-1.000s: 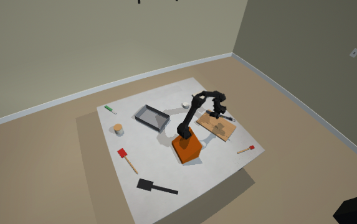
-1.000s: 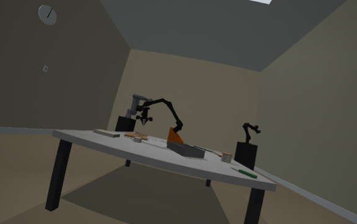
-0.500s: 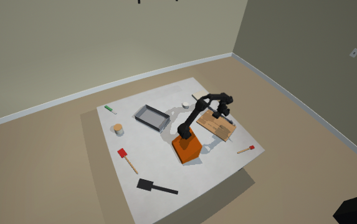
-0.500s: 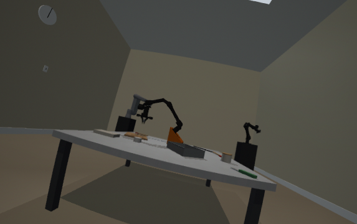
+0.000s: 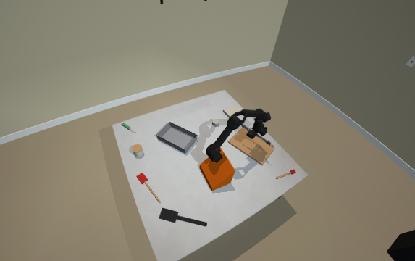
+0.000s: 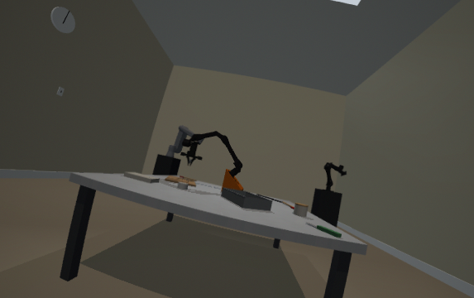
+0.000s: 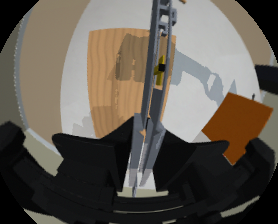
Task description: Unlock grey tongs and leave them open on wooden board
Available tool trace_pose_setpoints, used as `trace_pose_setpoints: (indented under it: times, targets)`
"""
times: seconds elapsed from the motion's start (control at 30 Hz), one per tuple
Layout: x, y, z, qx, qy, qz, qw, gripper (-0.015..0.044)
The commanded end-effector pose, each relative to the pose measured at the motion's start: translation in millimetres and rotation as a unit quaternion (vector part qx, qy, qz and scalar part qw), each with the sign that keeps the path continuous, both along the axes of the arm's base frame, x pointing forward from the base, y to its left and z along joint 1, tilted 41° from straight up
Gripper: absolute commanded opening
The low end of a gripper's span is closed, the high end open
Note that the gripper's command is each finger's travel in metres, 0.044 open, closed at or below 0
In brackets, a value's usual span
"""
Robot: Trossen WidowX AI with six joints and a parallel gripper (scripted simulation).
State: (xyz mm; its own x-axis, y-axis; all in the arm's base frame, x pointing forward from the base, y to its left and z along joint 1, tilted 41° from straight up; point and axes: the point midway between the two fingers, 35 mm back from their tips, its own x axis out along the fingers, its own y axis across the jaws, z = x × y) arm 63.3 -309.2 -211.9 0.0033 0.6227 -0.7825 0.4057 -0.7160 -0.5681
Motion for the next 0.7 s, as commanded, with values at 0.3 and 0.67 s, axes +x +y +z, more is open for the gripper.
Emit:
trace_pose_setpoints:
  times: [0.3, 0.67]
  targets:
    - [1, 14, -18, 0.003, -0.001, 0.0, 1.0, -0.015]
    - [1, 25, -33, 0.002, -0.001, 0.0, 1.0, -0.015]
